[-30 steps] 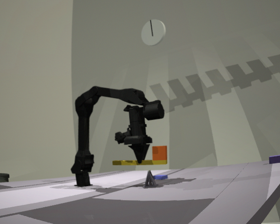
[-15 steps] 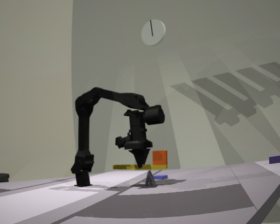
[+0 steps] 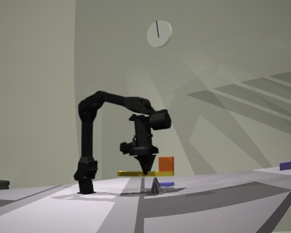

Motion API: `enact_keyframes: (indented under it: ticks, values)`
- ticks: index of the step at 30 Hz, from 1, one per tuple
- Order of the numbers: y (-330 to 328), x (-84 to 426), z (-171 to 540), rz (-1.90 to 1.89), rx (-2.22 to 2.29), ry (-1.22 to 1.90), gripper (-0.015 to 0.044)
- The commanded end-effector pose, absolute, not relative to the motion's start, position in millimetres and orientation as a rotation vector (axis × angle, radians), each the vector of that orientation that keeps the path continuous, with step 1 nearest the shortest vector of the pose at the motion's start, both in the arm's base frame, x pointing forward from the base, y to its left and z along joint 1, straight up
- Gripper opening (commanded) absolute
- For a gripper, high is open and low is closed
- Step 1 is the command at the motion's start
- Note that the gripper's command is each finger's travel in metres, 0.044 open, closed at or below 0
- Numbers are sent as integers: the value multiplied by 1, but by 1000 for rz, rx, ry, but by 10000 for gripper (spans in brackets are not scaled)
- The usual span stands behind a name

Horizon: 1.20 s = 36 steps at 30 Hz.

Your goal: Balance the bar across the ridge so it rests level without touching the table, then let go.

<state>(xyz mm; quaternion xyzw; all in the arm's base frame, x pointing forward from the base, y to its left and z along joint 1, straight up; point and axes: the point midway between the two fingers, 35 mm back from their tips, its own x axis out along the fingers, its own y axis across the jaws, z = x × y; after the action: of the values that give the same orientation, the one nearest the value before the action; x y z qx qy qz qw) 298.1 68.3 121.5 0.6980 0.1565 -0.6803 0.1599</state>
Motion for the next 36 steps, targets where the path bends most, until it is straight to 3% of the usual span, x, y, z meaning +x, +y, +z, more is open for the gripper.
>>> enact_keyframes:
  ticks: [1, 36]
  values:
    - [69, 299, 121, -1945, 2001, 449, 0]
    - [69, 299, 118, -1945, 2001, 449, 0]
